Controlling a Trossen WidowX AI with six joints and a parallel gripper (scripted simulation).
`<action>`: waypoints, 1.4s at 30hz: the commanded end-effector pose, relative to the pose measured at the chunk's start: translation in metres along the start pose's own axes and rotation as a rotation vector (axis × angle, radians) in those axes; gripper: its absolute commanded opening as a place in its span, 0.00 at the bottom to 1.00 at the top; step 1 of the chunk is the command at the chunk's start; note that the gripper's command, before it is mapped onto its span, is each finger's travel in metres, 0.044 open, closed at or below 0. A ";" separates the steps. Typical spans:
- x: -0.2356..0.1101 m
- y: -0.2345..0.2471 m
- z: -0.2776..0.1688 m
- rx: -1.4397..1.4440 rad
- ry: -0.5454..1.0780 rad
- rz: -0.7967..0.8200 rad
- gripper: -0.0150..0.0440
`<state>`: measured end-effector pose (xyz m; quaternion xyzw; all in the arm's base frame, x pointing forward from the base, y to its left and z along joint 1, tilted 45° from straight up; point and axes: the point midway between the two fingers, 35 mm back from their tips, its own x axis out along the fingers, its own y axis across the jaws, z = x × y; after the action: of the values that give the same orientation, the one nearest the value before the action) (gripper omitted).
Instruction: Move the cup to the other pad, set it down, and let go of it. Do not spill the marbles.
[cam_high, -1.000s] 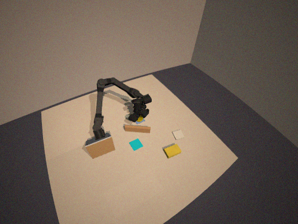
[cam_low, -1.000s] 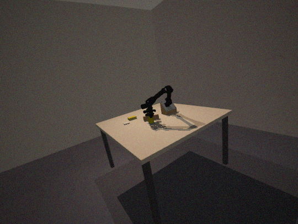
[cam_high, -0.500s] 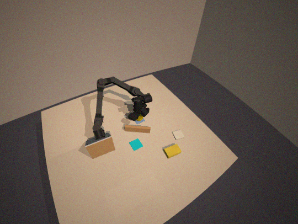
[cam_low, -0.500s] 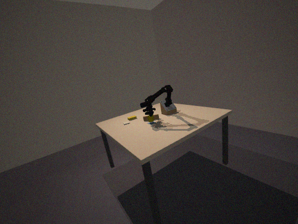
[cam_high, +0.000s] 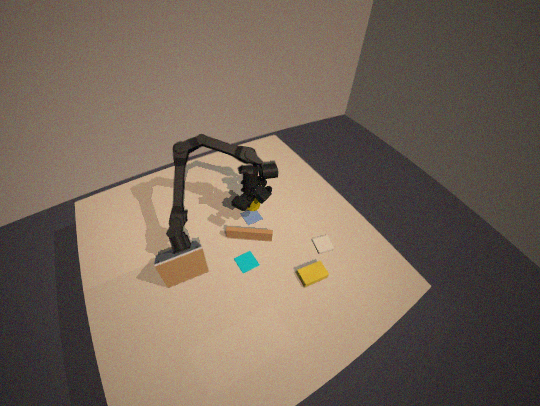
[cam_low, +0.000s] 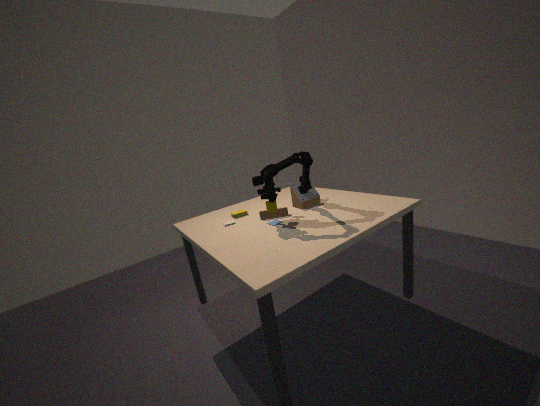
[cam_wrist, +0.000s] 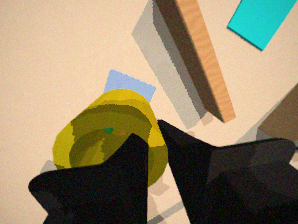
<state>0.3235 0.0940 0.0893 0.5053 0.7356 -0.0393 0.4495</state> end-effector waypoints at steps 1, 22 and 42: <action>-0.009 0.000 0.000 -0.010 -0.009 0.002 0.25; -0.005 -0.002 0.000 -0.003 -0.001 0.002 0.25; -0.007 -0.049 0.023 -0.009 -0.010 0.000 0.25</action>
<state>0.3056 0.0612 0.0689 0.5044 0.7327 -0.0360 0.4554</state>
